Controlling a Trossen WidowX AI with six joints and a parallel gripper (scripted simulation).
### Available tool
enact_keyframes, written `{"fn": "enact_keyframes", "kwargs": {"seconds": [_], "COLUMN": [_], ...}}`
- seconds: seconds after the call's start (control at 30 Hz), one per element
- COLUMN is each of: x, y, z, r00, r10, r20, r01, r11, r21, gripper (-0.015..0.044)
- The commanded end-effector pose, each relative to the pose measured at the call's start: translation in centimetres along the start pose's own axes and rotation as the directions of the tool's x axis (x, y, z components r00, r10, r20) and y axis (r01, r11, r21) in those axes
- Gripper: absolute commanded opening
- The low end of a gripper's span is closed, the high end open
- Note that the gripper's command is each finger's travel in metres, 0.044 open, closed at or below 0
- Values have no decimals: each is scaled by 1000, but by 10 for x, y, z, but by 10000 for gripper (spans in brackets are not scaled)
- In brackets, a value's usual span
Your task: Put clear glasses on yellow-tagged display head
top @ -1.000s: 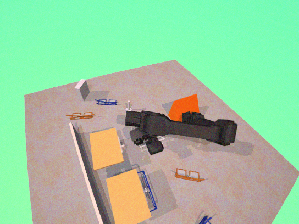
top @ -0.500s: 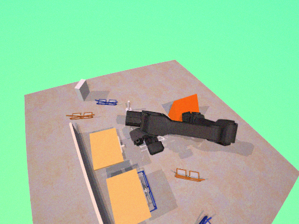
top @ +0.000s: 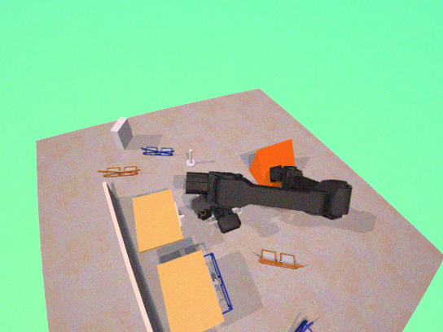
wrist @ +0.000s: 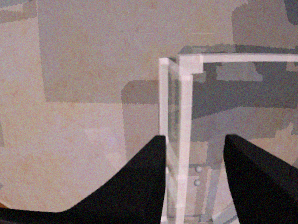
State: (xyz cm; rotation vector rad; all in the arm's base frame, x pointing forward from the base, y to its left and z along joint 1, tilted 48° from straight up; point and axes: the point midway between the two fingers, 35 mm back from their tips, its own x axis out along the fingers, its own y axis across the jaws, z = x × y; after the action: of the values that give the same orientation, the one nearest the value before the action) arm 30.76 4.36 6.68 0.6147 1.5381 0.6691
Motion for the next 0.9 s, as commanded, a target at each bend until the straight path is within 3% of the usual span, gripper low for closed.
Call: {"fn": "enact_keyframes", "kwargs": {"seconds": [0.0,0.87], "x": [7,37], "y": [2,4], "z": [0,-2], "r00": [1000,1000], "r10": [4,8], "r20": [-1,-2], "r01": [-4,-8], "r11": [1000,1000], "r21": [3,2], "gripper": [120,120]}}
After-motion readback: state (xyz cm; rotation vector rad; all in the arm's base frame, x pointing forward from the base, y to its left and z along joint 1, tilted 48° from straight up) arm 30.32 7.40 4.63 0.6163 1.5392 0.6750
